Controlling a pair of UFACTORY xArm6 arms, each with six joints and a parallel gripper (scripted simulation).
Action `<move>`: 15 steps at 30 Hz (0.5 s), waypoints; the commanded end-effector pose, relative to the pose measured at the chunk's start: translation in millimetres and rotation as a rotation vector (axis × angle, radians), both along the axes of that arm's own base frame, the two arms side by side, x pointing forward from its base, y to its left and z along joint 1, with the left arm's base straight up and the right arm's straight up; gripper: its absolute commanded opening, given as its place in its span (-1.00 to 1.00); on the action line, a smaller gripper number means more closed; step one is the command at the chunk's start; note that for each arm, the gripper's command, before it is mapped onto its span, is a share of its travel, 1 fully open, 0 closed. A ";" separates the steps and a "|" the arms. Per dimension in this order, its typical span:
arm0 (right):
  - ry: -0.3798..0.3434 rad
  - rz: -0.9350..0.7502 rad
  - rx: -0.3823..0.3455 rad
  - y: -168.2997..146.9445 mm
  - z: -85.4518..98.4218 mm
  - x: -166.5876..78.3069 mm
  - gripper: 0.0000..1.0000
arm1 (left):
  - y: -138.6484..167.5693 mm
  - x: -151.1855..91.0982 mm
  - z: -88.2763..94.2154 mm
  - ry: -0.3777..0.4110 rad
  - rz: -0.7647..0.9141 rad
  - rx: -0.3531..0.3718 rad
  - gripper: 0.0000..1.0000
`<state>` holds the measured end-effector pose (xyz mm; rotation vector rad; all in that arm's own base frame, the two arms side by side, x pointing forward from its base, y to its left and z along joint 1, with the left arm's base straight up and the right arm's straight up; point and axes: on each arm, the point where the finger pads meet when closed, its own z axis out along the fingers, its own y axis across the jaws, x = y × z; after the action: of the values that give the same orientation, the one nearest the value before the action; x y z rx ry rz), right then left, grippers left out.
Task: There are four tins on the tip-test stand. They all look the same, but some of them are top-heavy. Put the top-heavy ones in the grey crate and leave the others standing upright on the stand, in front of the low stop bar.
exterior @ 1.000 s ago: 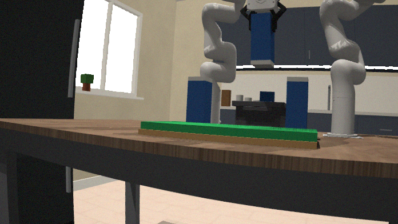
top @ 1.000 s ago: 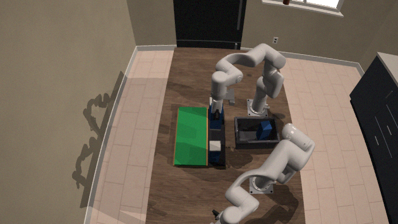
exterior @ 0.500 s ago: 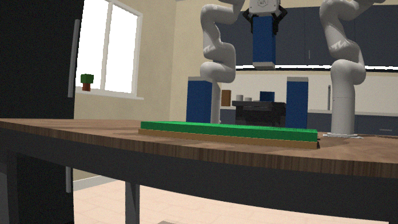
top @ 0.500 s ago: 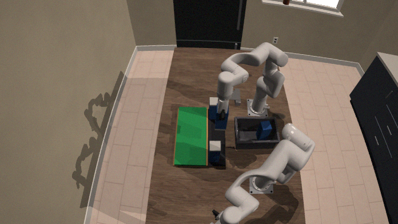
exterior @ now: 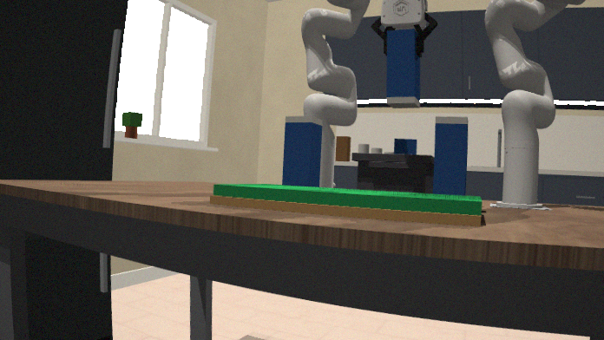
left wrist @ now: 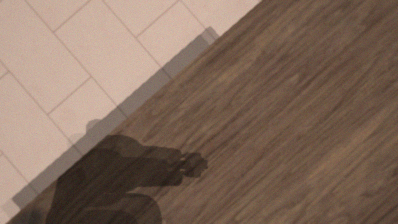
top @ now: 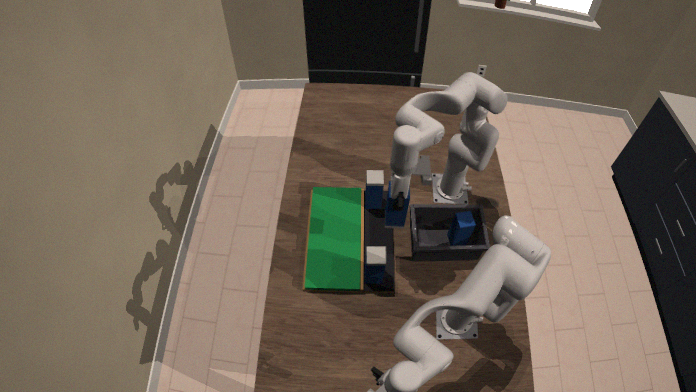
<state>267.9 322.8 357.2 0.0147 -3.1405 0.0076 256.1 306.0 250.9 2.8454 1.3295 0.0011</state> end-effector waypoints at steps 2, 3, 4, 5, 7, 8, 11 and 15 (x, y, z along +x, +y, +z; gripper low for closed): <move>-0.004 0.000 0.005 -0.1 2.2 -12.2 -1.00 | 0.7 0.6 1.5 -0.003 0.000 0.003 1.00; -0.004 0.000 0.005 -0.2 2.2 -14.5 -1.00 | 0.7 0.6 1.5 -0.003 0.000 0.003 1.00; -0.004 0.000 0.005 -0.3 2.2 -16.8 -1.00 | 0.7 0.6 1.5 -0.003 0.000 0.003 1.00; -0.004 0.000 0.005 -0.5 2.2 -19.2 -1.00 | 0.7 0.6 1.5 -0.003 0.000 0.003 1.00; -0.004 0.000 0.005 -0.7 2.2 -23.8 -1.00 | 0.7 0.6 1.5 -0.003 0.000 0.003 1.00; -0.004 0.000 0.005 -0.8 2.2 -26.1 -1.00 | 0.7 0.6 1.5 -0.003 0.000 0.003 1.00; -0.006 -0.001 0.004 -1.0 3.1 -28.0 -1.00 | 0.7 0.6 1.5 -0.003 0.000 0.003 1.00; -0.006 -0.001 0.004 -1.4 3.1 -37.3 -1.00 | 0.7 0.6 1.5 -0.003 0.000 0.003 1.00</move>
<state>237.7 321.2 357.8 0.0136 -3.1420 0.0079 256.1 306.0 250.9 2.8454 1.3295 0.0011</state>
